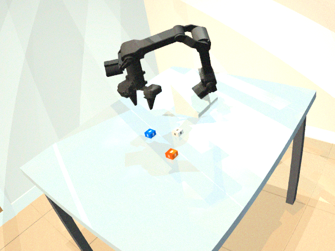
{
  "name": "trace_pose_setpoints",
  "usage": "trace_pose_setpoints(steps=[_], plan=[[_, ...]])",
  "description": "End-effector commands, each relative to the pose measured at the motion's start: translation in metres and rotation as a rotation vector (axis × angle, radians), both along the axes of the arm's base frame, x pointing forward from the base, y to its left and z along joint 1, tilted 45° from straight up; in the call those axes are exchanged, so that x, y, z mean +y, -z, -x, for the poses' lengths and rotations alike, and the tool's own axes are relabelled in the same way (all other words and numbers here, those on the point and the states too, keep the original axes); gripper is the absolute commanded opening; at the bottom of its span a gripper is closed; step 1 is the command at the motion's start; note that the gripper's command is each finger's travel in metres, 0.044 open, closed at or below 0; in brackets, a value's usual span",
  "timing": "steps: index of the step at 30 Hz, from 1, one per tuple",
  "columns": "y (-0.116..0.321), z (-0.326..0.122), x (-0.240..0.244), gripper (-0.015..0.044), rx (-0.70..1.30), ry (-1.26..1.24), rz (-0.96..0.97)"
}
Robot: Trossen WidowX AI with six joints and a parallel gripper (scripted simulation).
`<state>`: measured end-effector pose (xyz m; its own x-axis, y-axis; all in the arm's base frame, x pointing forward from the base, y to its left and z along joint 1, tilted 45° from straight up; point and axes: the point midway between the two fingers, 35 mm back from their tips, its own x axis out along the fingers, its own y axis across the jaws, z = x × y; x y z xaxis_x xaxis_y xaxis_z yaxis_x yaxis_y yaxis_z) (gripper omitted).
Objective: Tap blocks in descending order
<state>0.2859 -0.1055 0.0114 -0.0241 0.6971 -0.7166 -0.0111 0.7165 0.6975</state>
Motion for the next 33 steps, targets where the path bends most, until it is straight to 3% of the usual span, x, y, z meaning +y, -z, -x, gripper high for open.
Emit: trace_pose_setpoints(steps=[1, 11, 33], plan=[[-0.002, 0.0, 0.001, 0.04, -0.003, 0.0, -0.004], [-0.072, 0.042, 0.072, 0.04, 0.001, 0.0, -0.009], [-0.073, 0.043, 0.073, 0.04, 0.001, 0.0, -0.009]])
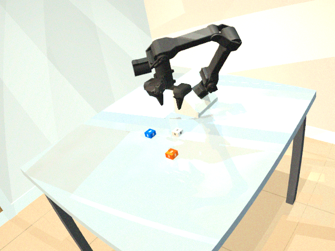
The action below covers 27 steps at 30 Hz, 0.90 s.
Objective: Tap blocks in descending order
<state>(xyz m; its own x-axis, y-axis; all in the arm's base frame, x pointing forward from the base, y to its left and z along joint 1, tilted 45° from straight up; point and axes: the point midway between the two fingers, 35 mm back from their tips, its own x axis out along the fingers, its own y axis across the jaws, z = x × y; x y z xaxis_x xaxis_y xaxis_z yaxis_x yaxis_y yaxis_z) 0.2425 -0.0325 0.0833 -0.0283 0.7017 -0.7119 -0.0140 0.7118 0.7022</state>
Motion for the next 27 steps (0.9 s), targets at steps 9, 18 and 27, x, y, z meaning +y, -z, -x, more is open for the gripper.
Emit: trace_pose_setpoints(steps=[9, 18, 27], plan=[[-0.036, -0.084, 0.032, 0.04, -0.005, 0.007, 0.002], [-0.048, -0.108, 0.05, 0.04, -0.006, 0.005, -0.005], [-0.048, -0.108, 0.05, 0.04, -0.006, 0.005, -0.005]])
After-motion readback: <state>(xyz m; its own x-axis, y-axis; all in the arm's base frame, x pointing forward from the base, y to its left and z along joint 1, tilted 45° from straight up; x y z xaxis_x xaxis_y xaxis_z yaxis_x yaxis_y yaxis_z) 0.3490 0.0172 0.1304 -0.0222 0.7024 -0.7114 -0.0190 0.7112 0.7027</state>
